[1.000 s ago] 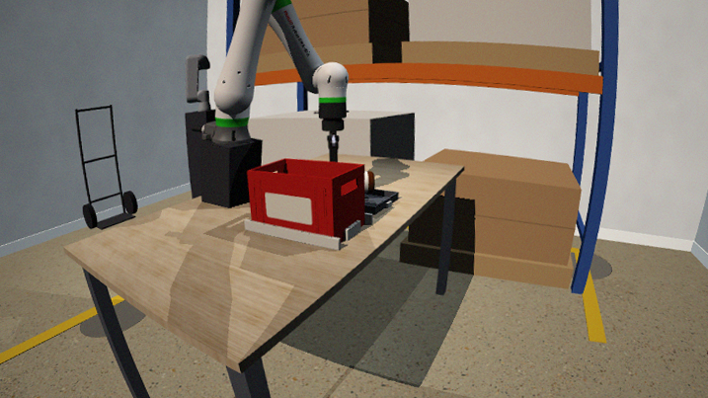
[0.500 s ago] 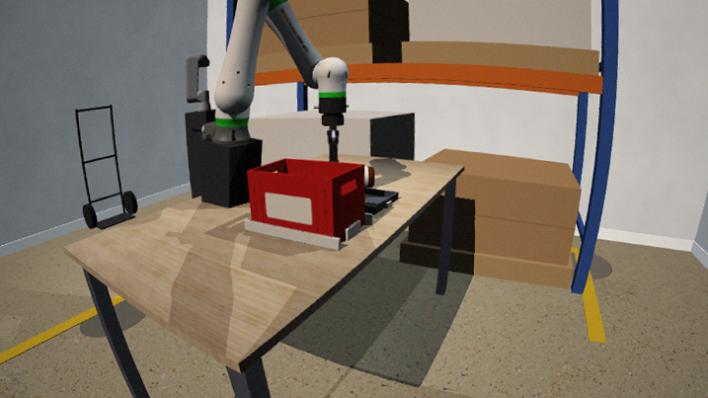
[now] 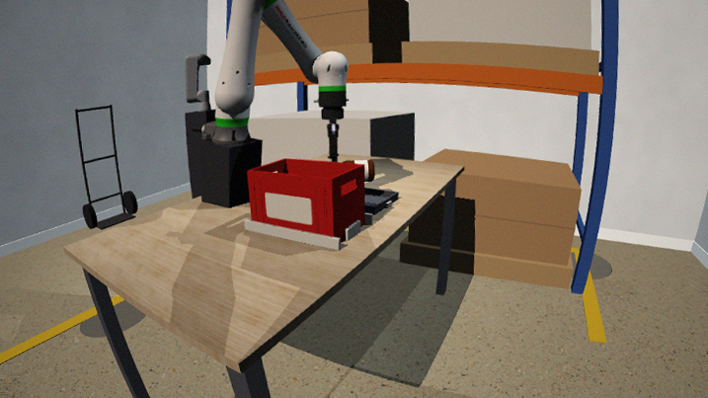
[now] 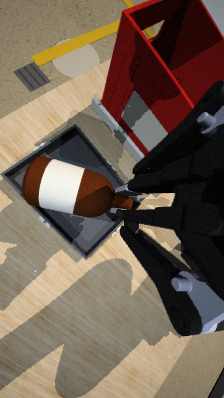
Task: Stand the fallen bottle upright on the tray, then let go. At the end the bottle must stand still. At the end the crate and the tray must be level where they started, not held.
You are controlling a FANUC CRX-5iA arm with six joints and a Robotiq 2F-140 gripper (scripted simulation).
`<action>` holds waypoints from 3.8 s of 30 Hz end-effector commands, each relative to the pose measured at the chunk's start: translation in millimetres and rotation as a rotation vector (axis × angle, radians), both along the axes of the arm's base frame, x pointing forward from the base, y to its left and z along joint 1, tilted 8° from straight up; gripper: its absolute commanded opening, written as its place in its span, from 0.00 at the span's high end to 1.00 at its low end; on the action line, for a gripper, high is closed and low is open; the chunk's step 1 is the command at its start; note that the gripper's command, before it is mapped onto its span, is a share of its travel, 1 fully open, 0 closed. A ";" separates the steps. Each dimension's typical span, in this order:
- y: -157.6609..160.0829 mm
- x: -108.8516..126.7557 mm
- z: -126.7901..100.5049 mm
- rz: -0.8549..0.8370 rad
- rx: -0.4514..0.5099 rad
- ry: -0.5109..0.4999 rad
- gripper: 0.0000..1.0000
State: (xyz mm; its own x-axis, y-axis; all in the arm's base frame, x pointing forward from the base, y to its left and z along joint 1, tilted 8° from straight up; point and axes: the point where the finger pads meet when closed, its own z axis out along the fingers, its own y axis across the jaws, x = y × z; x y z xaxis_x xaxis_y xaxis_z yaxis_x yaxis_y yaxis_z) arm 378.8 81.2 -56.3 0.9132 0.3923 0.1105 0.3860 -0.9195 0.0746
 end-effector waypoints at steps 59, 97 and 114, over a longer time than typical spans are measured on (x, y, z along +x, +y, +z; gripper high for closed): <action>2.2 -11.2 85.6 0.000 0.000 0.000 1.00; 2.5 -12.5 95.2 0.000 0.000 0.000 1.00; 2.5 -12.5 95.2 0.000 0.000 0.000 1.00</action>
